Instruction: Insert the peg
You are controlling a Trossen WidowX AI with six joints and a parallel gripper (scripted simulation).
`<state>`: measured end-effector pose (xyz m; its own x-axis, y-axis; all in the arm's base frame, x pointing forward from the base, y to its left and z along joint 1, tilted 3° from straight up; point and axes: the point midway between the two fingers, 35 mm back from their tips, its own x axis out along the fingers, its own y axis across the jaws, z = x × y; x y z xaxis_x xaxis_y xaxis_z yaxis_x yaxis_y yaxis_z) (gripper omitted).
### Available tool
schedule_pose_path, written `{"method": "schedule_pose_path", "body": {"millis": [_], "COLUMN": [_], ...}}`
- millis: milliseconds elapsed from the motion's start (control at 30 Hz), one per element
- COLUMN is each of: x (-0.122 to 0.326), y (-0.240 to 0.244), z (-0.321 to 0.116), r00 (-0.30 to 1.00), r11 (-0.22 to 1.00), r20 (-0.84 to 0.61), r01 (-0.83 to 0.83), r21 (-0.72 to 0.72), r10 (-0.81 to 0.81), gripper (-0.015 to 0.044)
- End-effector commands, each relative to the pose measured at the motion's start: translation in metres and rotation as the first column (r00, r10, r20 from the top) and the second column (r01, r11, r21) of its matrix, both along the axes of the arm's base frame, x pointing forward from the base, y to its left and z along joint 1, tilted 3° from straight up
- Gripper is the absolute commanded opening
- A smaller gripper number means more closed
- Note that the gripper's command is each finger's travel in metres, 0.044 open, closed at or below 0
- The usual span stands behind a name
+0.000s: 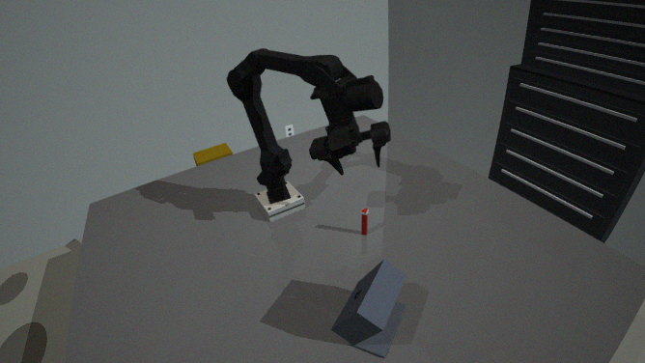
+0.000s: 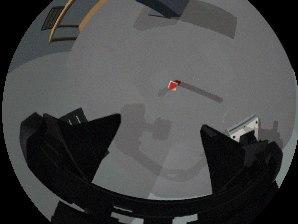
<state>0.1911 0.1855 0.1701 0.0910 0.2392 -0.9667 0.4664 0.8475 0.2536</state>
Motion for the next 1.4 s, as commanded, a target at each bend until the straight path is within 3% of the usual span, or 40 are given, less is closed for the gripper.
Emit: {"method": "schedule_pose_path", "body": {"millis": [0,767,1367], "x": [0.005,0.029,0.031], "y": [0.002,0.005,0.006], "z": [-0.010,-0.078,-0.102], "r00": [1.000,0.982,0.982], "r11": [0.999,0.957,0.955], "r20": [-0.015,-0.093,-0.094], "r01": [0.018,0.133,0.136], "r21": [-0.035,-0.256,-0.263], "r10": [-0.019,-0.162,-0.166], "gripper": [0.0440,0.0440,0.0440]}}
